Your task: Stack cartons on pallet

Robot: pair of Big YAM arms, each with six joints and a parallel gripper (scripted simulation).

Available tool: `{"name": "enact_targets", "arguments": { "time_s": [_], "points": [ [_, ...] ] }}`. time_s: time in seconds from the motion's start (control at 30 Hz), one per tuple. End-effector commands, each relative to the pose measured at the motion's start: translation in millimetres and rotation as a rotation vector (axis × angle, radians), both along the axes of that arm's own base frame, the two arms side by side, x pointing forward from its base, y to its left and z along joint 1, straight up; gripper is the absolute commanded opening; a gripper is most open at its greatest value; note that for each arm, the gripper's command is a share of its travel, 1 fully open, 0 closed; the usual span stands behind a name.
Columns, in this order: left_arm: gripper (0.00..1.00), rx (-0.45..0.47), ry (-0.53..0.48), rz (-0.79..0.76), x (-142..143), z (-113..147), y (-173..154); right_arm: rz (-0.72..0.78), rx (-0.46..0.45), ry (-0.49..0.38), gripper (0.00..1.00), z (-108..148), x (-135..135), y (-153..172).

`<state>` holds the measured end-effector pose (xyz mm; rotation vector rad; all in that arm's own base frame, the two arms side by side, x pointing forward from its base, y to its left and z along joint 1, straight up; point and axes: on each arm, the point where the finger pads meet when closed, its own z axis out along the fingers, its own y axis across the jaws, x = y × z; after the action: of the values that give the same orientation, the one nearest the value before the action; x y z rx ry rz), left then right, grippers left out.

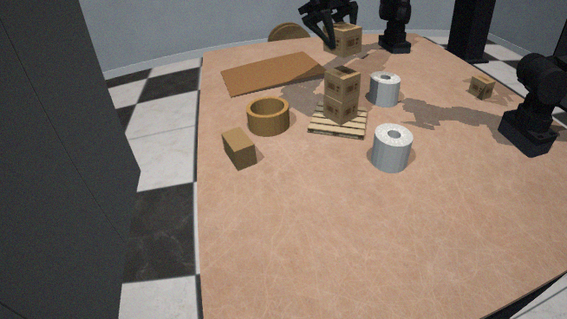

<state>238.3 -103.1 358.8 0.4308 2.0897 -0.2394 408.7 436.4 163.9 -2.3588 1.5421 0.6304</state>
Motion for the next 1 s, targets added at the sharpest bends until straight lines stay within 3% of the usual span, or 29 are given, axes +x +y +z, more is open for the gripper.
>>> {"name": "enact_targets", "arguments": {
  "time_s": [0.0, 0.1, 0.33, 0.43, 0.53, 0.63, 0.97],
  "points": [
    [1.00, -0.007, -0.014, 0.001, 0.7, 11.8, 0.6, 0.006, 0.004, -0.002, 0.50, -9.3, -0.3, 1.8],
    [1.00, -0.007, -0.014, 0.001, 0.7, 11.8, 0.6, 0.007, 0.030, -0.034, 0.50, 5.2, 4.9, 6.7],
    [1.00, -0.007, -0.014, 0.001, 0.7, 11.8, 0.6, 0.009, 0.012, -0.013, 0.50, -18.4, -5.5, 0.4],
    [1.00, -0.007, -0.014, 0.001, 0.7, 11.8, 0.6, 0.010, 0.029, -0.034, 0.50, -12.6, -0.2, 5.7],
    [1.00, -0.007, -0.014, 0.001, 0.7, 11.8, 0.6, 0.011, 0.012, -0.013, 0.50, -28.4, -8.6, -0.4],
    [1.00, -0.007, -0.014, 0.001, 0.7, 11.8, 0.6, 0.011, 0.029, -0.034, 0.50, -19.3, -2.1, 5.2],
    [1.00, -0.007, -0.014, 0.001, 0.7, 11.8, 0.6, 0.011, 0.021, -0.023, 0.50, -34.6, -2.0, 5.5]
  ]
}}
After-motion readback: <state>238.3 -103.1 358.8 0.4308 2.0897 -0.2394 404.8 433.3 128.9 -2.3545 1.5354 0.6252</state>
